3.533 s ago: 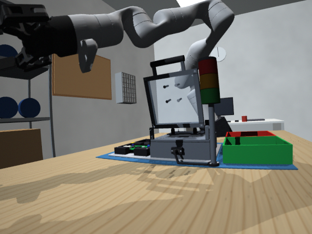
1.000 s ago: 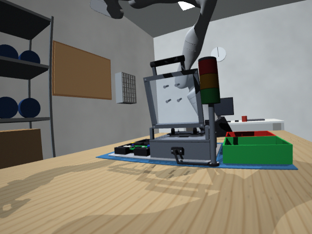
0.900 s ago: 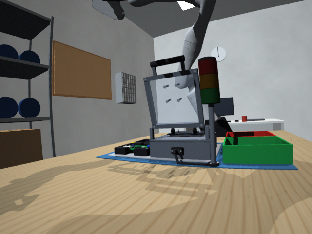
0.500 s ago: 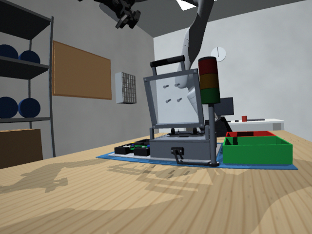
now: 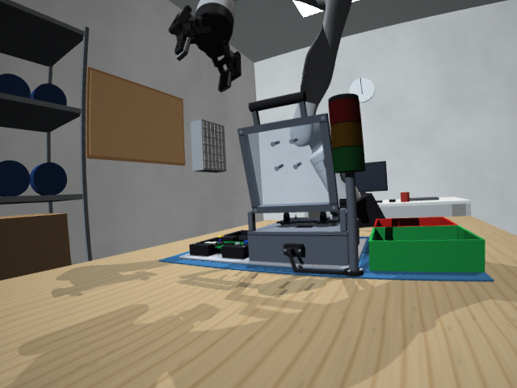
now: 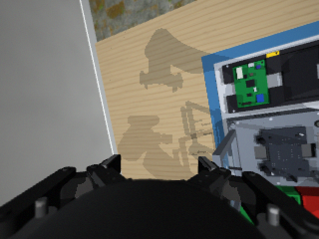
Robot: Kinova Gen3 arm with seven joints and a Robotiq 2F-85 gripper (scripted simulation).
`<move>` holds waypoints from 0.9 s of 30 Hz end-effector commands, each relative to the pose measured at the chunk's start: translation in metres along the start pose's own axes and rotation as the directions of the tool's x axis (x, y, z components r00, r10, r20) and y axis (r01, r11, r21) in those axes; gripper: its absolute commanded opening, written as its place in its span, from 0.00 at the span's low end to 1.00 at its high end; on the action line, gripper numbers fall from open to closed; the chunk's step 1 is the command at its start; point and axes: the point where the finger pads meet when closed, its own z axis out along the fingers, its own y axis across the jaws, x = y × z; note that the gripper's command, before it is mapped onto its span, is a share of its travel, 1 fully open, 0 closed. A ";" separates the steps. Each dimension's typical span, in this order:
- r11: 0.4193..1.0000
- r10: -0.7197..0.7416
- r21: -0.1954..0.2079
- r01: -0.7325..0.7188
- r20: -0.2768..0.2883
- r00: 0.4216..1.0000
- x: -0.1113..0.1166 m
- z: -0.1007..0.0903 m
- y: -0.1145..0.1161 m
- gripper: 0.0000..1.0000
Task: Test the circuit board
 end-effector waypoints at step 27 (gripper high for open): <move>0.931 -0.194 -0.329 0.158 -0.081 0.978 0.079 -0.058 0.112 1.00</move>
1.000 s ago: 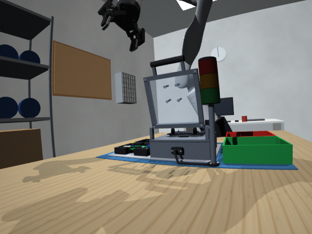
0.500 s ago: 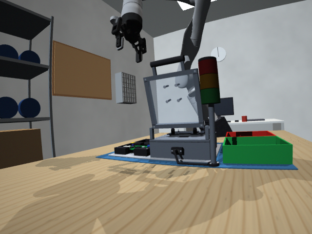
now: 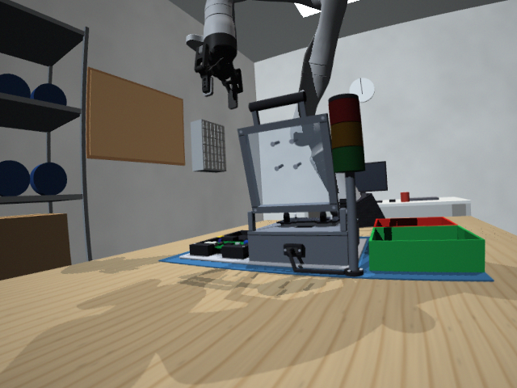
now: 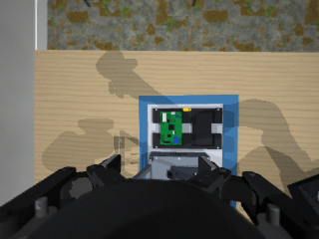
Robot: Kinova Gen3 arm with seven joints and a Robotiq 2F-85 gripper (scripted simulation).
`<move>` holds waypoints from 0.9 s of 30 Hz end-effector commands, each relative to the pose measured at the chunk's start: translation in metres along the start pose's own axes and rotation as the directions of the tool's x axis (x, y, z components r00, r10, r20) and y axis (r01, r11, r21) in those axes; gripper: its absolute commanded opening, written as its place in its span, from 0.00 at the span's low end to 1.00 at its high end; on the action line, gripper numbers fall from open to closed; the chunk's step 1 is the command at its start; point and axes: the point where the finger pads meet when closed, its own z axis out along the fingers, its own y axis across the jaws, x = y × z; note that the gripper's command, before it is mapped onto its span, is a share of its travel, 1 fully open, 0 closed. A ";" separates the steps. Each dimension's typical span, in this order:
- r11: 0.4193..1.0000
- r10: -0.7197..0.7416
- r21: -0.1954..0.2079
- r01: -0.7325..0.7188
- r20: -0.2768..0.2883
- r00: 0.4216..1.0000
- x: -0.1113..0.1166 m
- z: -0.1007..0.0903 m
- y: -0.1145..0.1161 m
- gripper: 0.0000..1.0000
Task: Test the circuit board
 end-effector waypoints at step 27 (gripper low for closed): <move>0.999 -0.019 -0.043 0.019 -0.010 1.000 0.009 -0.003 0.018 1.00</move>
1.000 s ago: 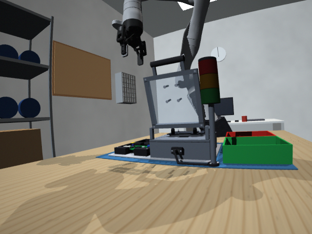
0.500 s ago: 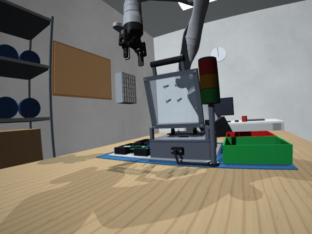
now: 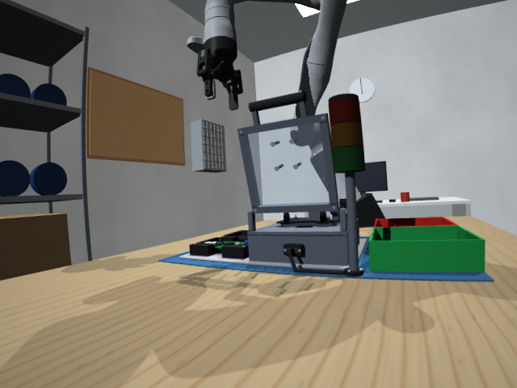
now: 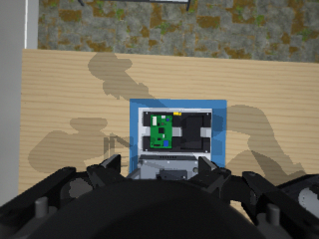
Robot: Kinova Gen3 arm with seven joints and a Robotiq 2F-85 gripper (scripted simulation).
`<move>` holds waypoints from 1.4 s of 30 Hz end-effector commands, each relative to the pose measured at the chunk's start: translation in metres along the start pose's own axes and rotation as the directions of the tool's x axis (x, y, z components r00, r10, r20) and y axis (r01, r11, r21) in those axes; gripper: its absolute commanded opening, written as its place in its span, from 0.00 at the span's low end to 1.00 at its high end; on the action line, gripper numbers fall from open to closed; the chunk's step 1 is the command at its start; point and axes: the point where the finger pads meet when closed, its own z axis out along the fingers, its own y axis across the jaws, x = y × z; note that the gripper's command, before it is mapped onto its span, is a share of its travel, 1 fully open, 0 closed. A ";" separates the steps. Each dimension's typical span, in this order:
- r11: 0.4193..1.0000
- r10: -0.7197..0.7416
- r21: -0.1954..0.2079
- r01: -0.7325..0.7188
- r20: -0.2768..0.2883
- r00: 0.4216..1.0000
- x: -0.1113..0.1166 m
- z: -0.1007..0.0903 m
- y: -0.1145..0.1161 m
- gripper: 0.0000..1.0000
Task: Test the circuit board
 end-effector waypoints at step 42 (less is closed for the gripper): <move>1.000 0.000 0.001 0.000 0.000 1.000 0.000 0.076 0.000 1.00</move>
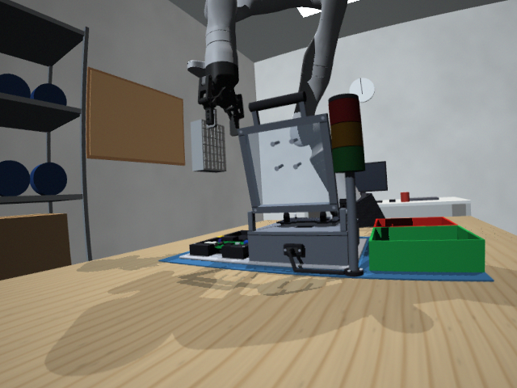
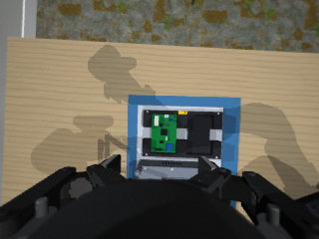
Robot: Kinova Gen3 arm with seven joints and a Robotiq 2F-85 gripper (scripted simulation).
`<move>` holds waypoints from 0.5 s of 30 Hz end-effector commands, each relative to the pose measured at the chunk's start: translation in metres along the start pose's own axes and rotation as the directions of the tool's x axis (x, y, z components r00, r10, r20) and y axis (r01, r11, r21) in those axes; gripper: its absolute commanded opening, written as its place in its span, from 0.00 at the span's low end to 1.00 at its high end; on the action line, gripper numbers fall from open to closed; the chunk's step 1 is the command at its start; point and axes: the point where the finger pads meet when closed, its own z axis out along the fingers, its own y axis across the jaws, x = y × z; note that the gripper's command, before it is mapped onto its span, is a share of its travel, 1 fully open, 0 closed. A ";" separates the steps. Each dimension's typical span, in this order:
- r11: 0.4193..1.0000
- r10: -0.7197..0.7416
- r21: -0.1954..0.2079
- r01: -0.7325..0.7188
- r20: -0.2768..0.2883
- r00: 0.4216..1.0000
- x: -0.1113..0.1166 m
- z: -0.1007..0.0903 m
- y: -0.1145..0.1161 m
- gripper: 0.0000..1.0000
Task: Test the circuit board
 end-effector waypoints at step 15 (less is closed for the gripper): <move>1.000 0.012 -0.013 -0.012 -0.001 1.000 0.003 0.096 0.006 1.00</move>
